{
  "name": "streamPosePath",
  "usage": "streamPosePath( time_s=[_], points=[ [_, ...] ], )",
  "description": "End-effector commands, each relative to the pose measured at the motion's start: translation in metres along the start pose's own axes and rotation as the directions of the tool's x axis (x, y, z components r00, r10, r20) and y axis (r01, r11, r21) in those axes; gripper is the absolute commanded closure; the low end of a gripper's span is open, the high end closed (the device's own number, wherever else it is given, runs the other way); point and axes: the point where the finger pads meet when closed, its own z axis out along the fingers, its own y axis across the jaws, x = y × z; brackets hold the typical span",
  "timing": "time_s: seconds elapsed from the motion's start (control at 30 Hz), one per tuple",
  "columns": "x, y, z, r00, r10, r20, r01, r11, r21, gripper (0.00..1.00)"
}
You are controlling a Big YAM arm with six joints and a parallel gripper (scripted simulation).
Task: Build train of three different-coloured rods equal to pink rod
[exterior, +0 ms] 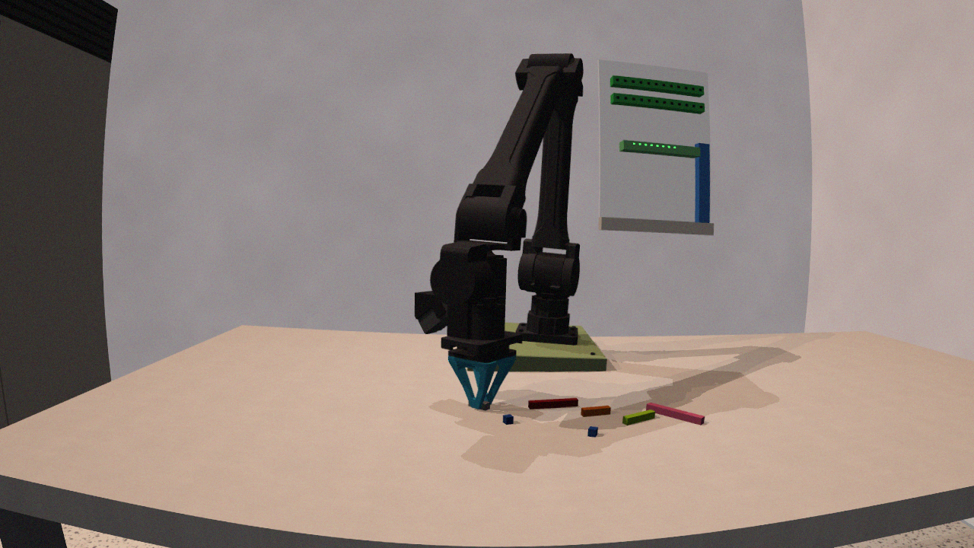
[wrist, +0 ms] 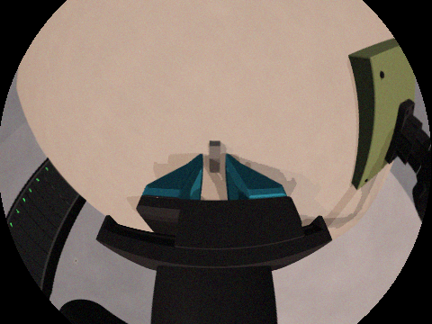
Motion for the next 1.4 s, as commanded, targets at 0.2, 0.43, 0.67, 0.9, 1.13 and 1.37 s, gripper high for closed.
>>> streamPosePath(
  time_s=[0.2, 0.43, 0.67, 0.9, 1.13, 1.37],
  points=[
    [0.0004, -0.0016, 0.0024, 1.0, 0.006, 0.001, -0.006, 1.0, 0.003, 0.77],
    [0.0004, -0.0016, 0.0024, 1.0, 0.006, 0.001, -0.006, 1.0, 0.003, 0.96],
    [0.0004, -0.0016, 0.0024, 1.0, 0.006, 0.001, -0.006, 1.0, 0.003, 0.96],
    [0.0004, -0.0016, 0.0024, 1.0, 0.006, 0.001, -0.006, 1.0, 0.003, 0.96],
    [0.0004, -0.0016, 0.0024, 1.0, 0.006, 0.001, -0.006, 1.0, 0.003, 0.96],
    [0.0004, -0.0016, 0.0024, 1.0, 0.006, 0.001, -0.006, 1.0, 0.003, 0.96]
  ],
)
